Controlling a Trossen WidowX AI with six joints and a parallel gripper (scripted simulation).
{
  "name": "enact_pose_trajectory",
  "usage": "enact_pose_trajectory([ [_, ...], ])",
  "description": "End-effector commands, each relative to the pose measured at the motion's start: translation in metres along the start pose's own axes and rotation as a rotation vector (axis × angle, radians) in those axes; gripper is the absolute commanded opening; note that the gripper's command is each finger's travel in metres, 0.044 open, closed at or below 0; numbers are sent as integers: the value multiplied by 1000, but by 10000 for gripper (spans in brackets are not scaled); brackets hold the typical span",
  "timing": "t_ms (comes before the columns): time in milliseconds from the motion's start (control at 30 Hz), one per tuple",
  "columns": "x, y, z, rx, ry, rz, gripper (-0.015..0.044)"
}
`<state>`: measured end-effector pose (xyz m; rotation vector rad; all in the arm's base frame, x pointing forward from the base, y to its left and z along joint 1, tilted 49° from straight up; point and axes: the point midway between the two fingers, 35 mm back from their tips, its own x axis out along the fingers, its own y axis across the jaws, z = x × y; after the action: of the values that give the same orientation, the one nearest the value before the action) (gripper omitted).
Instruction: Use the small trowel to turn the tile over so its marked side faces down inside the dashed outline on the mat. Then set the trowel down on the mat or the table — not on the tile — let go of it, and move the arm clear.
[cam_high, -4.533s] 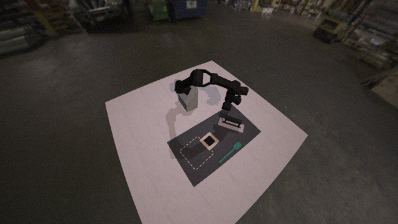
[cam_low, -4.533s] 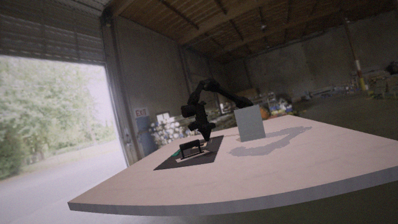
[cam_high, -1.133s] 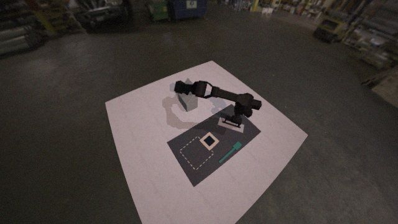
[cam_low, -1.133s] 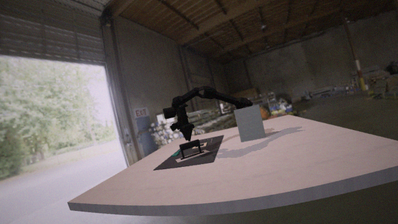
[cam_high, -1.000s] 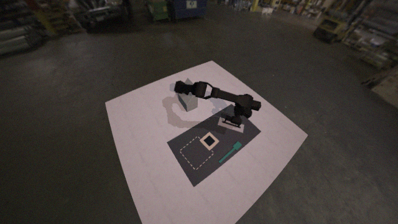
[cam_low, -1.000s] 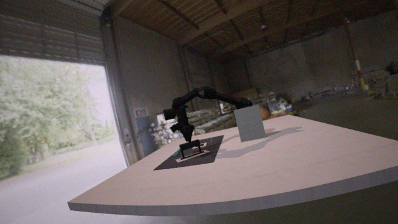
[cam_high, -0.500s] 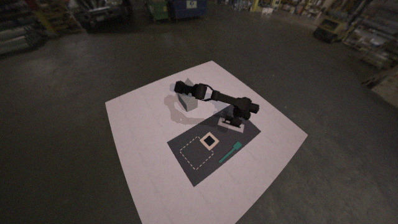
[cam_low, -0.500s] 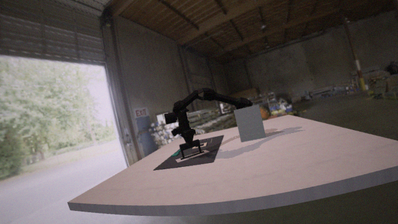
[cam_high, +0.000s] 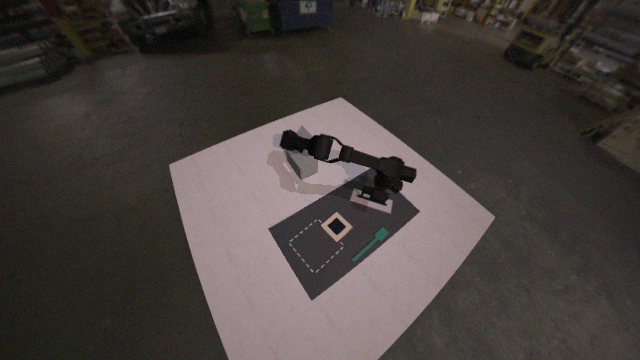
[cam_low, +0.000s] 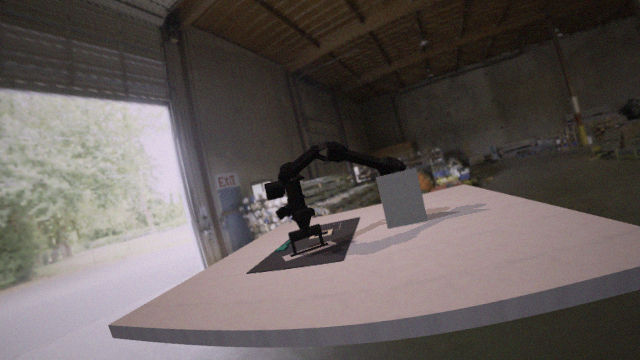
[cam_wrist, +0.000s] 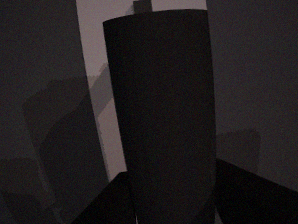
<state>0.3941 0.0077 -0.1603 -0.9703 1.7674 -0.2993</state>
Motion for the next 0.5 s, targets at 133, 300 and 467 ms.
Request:
enact_pose_trajectory([
  [133,1,-1,0,-3,2,-6,130],
  [300,1,-1,0,-3,2,-6,130],
  [467,1,-1,0,72,1,-6,130],
])
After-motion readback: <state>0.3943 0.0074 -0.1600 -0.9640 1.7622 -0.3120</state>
